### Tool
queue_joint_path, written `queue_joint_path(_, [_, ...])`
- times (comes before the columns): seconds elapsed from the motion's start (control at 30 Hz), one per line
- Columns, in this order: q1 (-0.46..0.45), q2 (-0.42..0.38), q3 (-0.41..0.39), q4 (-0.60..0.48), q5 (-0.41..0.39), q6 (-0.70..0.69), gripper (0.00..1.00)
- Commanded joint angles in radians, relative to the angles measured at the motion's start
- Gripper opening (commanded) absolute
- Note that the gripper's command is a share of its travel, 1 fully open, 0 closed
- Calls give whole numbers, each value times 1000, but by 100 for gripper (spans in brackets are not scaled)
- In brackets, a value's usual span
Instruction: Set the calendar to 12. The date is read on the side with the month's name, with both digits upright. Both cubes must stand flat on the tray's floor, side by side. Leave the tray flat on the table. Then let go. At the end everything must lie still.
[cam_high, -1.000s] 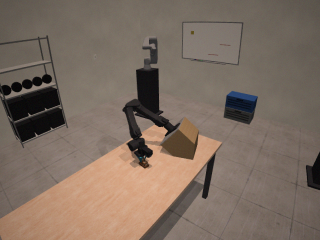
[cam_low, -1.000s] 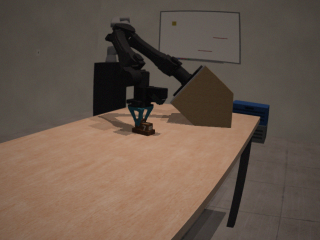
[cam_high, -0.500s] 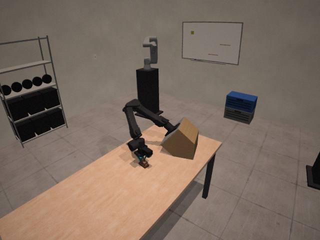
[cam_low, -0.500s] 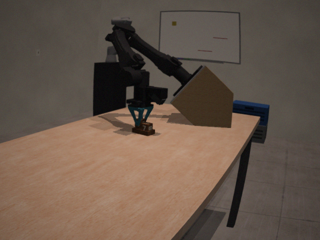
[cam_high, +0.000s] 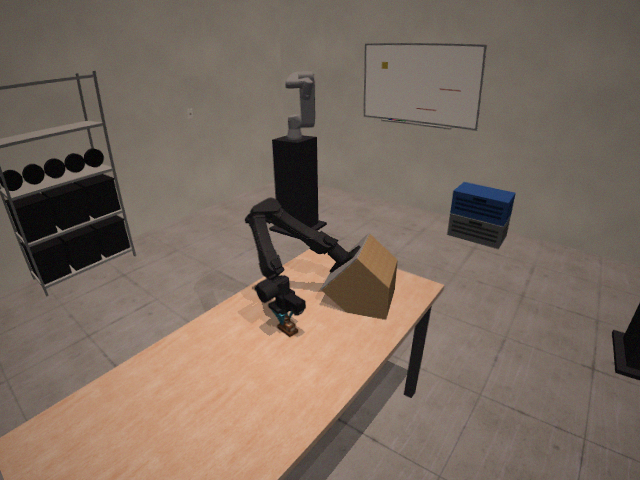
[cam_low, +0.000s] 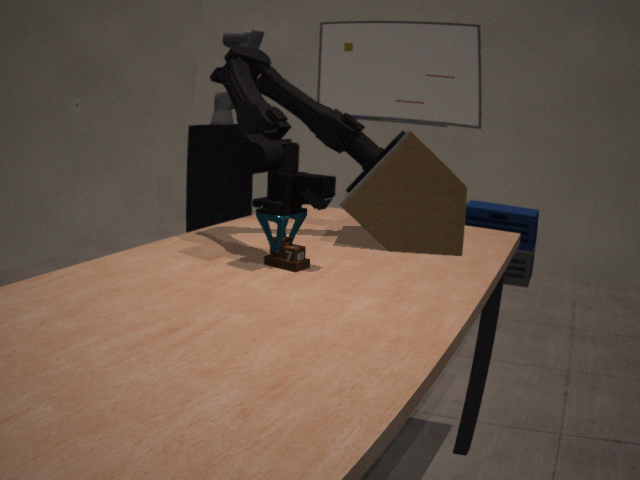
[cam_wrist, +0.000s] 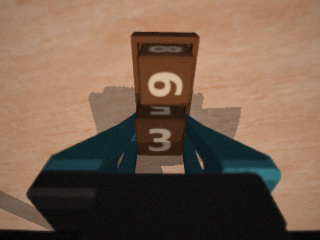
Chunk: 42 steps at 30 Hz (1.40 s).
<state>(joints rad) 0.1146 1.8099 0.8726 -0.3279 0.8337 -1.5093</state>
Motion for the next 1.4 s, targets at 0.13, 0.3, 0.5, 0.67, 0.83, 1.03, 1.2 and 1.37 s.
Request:
queue_joint_path(0.13, [17, -14, 28, -12, -13, -4, 27])
queue_joint_path(0.3, [17, -14, 28, -12, -13, -4, 27])
queue_joint_path(0.5, [17, -14, 28, -12, -13, -4, 27])
queue_joint_path(0.67, [17, -13, 29, -14, -13, -3, 27])
queue_joint_path(0.83, [14, -2, 33, -15, -14, -1, 27])
queue_joint_path(1.03, [11, 8, 37, -17, -14, 2, 27])
queue_joint_path(1.2, [11, 9, 38, -18, -14, 2, 27])
queue_joint_path(1.37, [11, 9, 38, -18, -14, 2, 27])
